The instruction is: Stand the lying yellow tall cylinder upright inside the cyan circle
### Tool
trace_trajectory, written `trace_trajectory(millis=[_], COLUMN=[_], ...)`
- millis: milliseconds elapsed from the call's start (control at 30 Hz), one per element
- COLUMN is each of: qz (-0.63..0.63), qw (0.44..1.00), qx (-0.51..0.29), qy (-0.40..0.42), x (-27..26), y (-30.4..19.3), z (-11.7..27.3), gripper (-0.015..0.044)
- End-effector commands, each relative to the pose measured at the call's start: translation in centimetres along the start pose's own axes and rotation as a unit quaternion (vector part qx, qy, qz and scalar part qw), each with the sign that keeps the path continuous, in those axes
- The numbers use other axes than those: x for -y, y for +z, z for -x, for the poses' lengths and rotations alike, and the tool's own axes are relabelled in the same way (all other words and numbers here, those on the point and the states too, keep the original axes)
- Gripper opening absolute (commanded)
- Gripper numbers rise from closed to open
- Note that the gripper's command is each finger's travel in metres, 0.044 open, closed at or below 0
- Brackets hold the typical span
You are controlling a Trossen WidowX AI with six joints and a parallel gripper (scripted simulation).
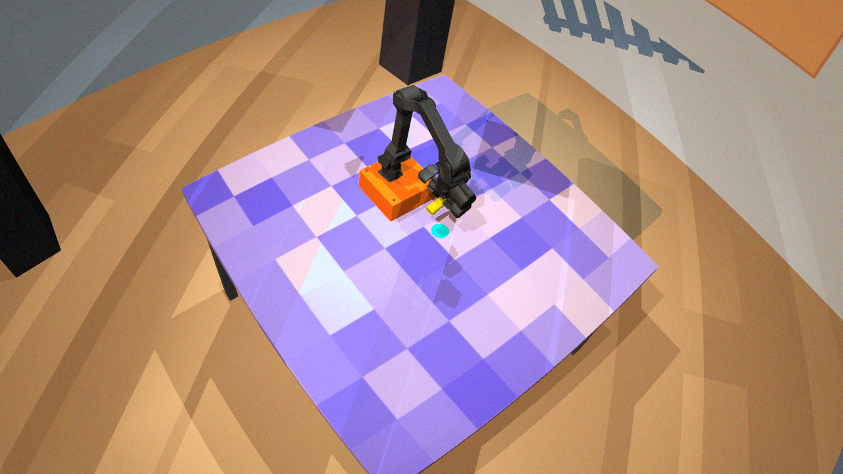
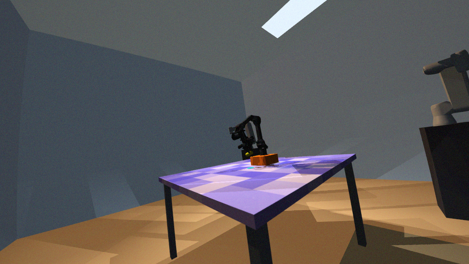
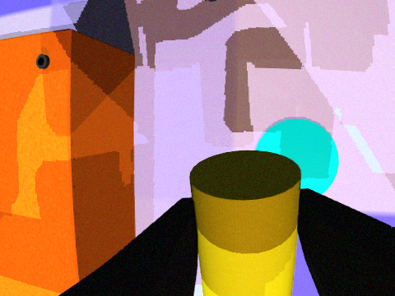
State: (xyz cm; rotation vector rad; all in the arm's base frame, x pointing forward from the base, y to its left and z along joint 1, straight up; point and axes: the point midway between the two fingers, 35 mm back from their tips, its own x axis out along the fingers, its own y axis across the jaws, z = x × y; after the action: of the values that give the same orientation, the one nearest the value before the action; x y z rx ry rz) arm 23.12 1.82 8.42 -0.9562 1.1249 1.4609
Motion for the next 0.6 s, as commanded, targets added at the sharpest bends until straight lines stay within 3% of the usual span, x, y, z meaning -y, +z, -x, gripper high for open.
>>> trace_trajectory(millis=[0,567], qz=[0.006,0.016], qw=[1.000,0.997], qx=[0.017,0.077], qy=[0.007,0.027], x=[-0.14,-0.54], y=[0.01,-0.08], z=[-0.09,-0.38], gripper=[0.0105,0.0105])
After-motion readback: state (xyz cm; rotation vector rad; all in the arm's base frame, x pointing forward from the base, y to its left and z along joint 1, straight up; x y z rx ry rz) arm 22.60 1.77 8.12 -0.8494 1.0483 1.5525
